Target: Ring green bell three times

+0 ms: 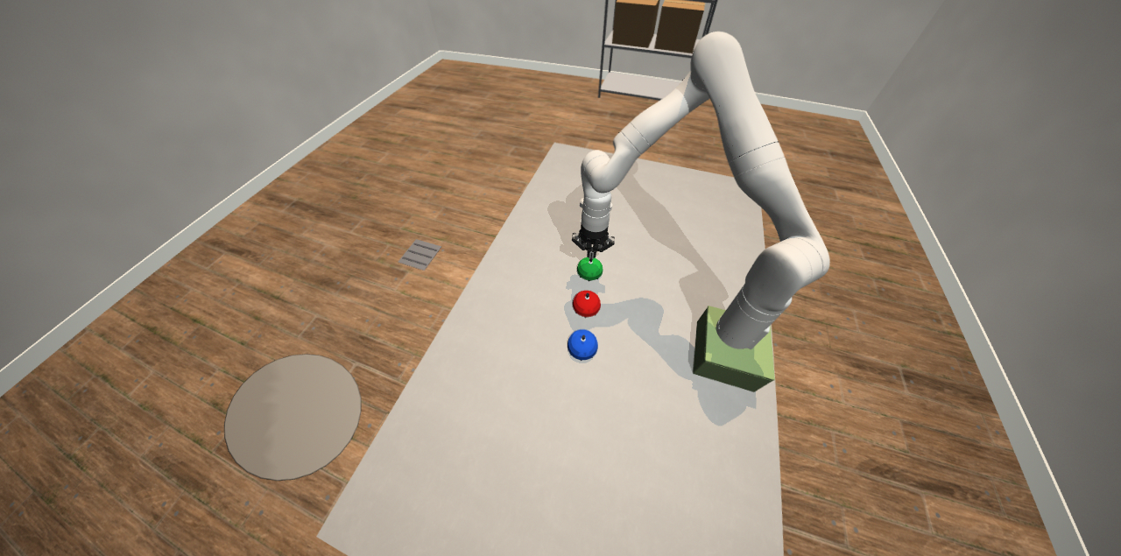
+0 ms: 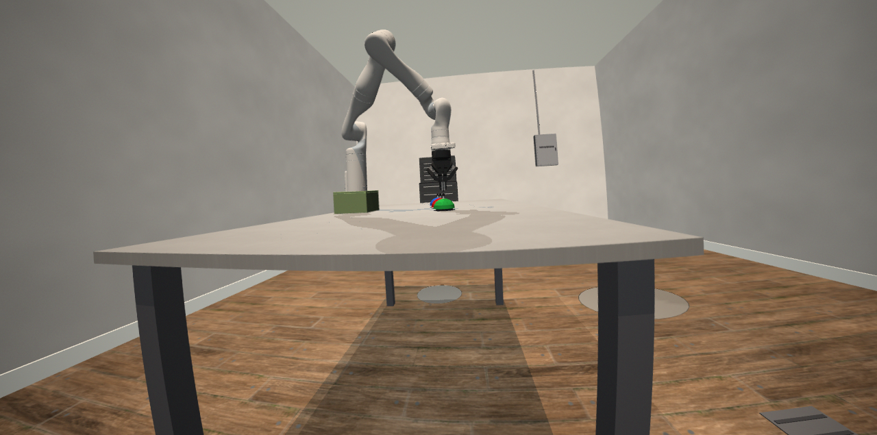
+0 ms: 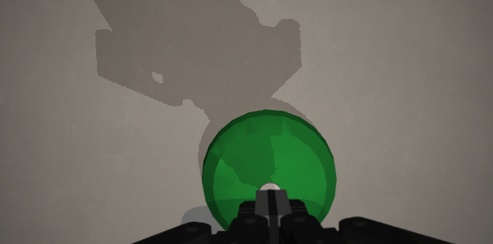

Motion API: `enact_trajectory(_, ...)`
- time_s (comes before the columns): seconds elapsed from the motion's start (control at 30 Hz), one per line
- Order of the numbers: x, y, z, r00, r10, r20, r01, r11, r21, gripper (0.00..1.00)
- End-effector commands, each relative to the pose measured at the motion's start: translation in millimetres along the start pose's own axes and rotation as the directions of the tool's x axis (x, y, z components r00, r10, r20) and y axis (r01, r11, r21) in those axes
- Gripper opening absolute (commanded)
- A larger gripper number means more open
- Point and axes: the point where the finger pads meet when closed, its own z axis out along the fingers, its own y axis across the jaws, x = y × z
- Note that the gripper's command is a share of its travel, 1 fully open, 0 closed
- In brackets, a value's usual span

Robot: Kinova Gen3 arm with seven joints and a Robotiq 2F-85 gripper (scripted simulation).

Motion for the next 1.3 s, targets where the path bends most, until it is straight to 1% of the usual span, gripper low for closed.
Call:
enact_trajectory(0.0,0.3,-0.5,-0.7,1.0,0.0,-0.001,0.0,1.0,0.001,0.0)
enact_trajectory(0.23,0.3,-0.5,1.4,1.0,0.0,-0.001,0.0,1.0,0.001,0.0)
enact_trajectory(0.5,0.3,-0.5,9.2,1.0,0.0,-0.001,0.0,1.0,0.001,0.0)
enact_trajectory(1.27,0.3,-0.5,9.3,1.0,0.0,-0.001,0.0,1.0,0.001,0.0)
